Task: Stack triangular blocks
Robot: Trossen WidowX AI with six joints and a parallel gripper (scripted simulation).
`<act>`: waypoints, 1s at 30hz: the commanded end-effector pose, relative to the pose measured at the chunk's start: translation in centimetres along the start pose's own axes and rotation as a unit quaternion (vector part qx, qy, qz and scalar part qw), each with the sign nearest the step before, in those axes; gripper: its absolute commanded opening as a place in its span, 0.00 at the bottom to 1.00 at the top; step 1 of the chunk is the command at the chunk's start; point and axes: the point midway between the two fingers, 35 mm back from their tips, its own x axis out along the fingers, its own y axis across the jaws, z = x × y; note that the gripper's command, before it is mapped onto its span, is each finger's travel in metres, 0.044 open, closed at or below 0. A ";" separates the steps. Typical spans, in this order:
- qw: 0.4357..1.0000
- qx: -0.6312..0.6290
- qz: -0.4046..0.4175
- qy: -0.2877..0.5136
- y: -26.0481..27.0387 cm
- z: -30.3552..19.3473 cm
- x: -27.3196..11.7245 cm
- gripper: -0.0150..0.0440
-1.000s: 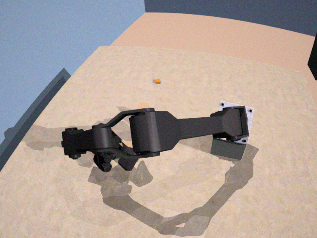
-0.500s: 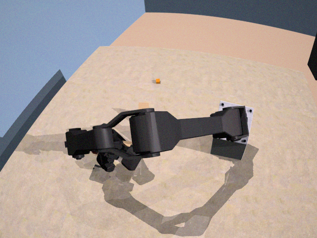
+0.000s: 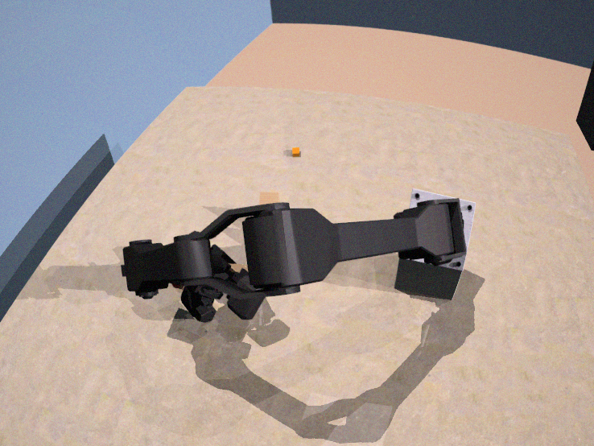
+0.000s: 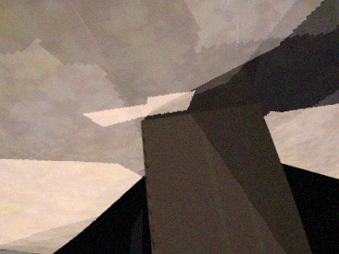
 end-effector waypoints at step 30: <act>0.953 0.002 0.001 -0.303 -0.1 -4.5 0.2 0.25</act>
